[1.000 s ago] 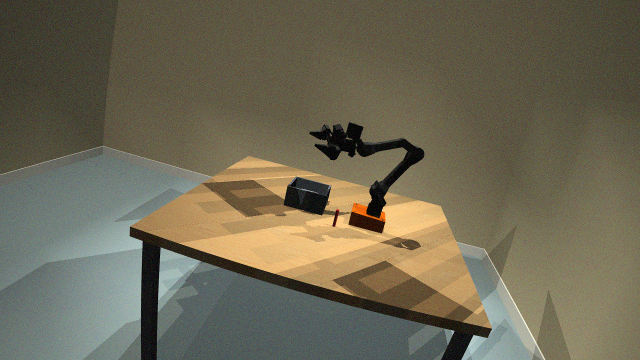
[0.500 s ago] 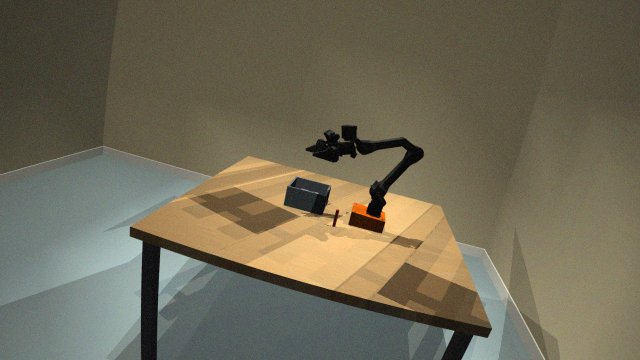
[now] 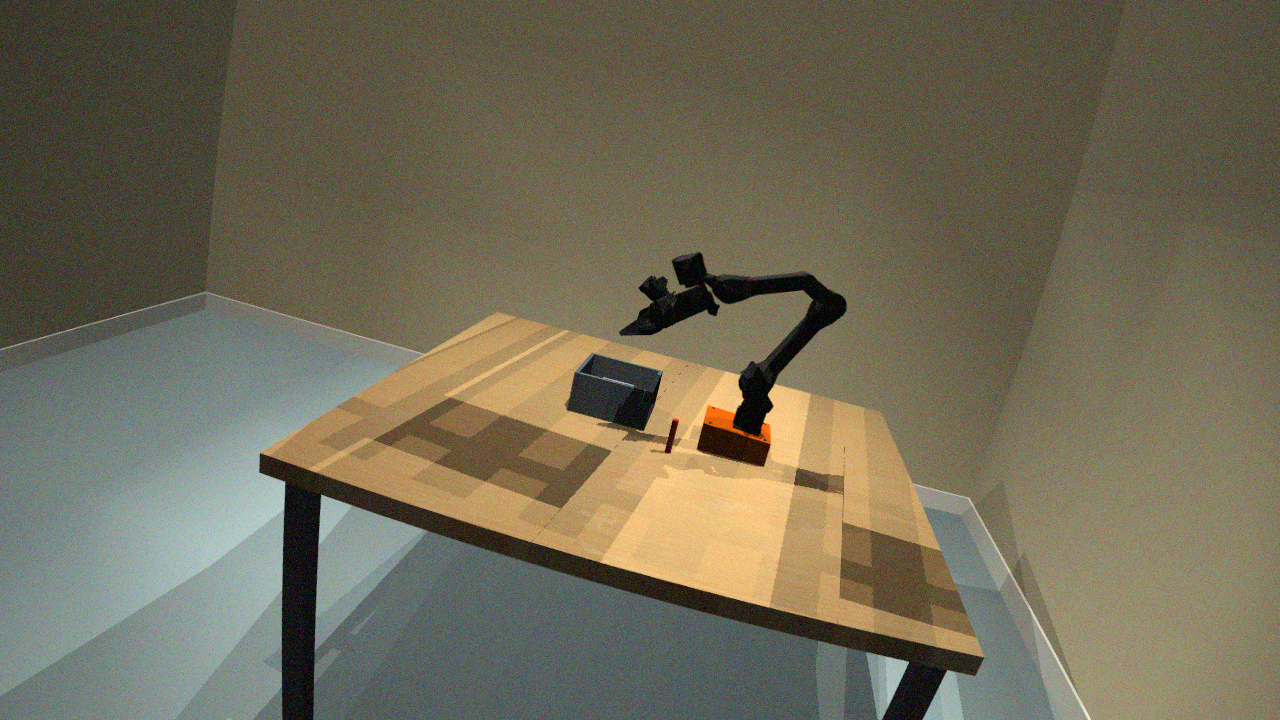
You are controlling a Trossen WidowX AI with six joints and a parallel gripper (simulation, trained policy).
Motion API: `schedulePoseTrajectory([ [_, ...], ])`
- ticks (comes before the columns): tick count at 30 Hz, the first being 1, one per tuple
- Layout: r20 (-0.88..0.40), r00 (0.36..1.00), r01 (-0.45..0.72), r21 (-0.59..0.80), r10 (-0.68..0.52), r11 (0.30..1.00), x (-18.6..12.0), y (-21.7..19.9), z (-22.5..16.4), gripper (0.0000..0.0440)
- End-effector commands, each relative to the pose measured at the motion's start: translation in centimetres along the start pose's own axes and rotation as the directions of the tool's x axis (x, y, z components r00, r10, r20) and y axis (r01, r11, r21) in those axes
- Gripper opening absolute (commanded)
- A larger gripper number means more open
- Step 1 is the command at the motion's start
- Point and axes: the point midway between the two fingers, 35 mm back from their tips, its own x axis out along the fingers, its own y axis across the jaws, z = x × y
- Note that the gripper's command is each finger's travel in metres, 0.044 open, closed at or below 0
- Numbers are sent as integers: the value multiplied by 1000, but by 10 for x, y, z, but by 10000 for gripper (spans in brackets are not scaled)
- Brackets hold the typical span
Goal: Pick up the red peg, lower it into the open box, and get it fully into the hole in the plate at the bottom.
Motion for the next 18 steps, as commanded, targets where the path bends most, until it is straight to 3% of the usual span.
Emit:
schedulePoseTrajectory([
  [1, -56, 998, 30, 77, -26, 997, 0, -2, -9, 440],
  [9, -227, 970, 152, 262, -92, 953, -5, -7, -42, 440],
  [18, -424, 891, 345, 402, -161, 848, -16, -8, -80, 440],
])
